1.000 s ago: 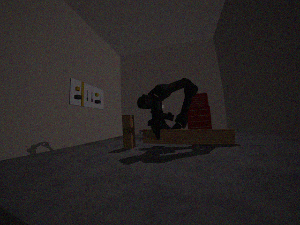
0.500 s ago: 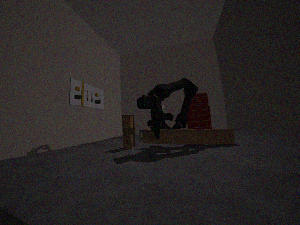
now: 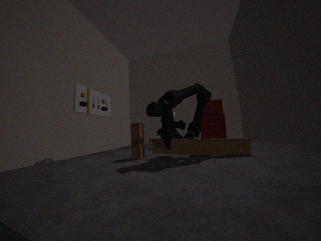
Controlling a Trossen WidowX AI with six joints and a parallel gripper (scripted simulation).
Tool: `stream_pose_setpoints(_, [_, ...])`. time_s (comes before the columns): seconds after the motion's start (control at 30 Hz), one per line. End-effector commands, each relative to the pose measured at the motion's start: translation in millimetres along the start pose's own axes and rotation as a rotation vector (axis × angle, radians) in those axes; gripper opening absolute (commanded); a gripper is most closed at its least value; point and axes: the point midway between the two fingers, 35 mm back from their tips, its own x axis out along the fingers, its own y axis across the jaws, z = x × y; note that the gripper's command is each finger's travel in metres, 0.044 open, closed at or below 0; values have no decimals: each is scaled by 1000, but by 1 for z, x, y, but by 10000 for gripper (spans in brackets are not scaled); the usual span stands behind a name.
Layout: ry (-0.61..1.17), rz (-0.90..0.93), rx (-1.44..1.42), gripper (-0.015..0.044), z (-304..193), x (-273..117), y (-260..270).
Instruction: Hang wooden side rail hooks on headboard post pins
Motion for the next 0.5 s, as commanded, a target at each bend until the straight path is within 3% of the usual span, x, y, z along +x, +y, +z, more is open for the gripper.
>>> stream_pose_setpoints(0.0, [10,-12,-4,0,-4,-6,-2])
stream_pose_setpoints(0.47, [10,-12,-4,0,-5,-7,-3])
